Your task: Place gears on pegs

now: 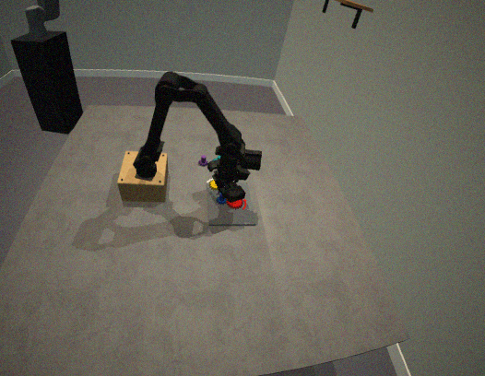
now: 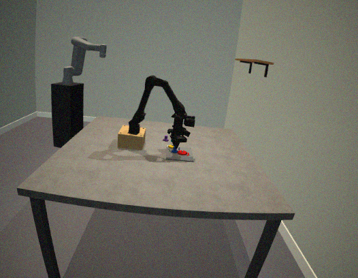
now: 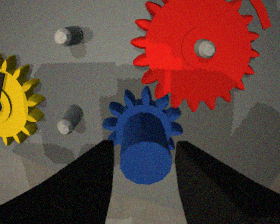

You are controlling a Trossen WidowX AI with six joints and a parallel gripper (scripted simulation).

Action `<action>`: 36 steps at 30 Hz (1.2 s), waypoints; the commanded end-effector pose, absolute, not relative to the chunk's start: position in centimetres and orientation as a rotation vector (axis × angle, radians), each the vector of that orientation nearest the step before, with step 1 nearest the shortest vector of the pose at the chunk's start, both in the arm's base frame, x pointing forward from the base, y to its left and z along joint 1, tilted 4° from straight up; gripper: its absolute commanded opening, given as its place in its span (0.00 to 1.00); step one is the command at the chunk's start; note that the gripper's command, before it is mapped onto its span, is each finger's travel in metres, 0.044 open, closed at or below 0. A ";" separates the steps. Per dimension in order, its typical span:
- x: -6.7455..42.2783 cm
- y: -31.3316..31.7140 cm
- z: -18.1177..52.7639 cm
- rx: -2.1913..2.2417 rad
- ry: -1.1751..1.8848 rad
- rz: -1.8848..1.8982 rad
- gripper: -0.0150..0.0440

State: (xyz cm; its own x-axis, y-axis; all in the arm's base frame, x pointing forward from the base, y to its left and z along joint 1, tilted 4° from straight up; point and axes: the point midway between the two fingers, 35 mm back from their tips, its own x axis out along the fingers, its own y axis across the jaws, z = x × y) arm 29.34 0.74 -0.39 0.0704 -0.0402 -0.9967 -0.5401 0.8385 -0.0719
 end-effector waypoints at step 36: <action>18.3 21.5 2.0 0.012 1.509 -0.047 1.00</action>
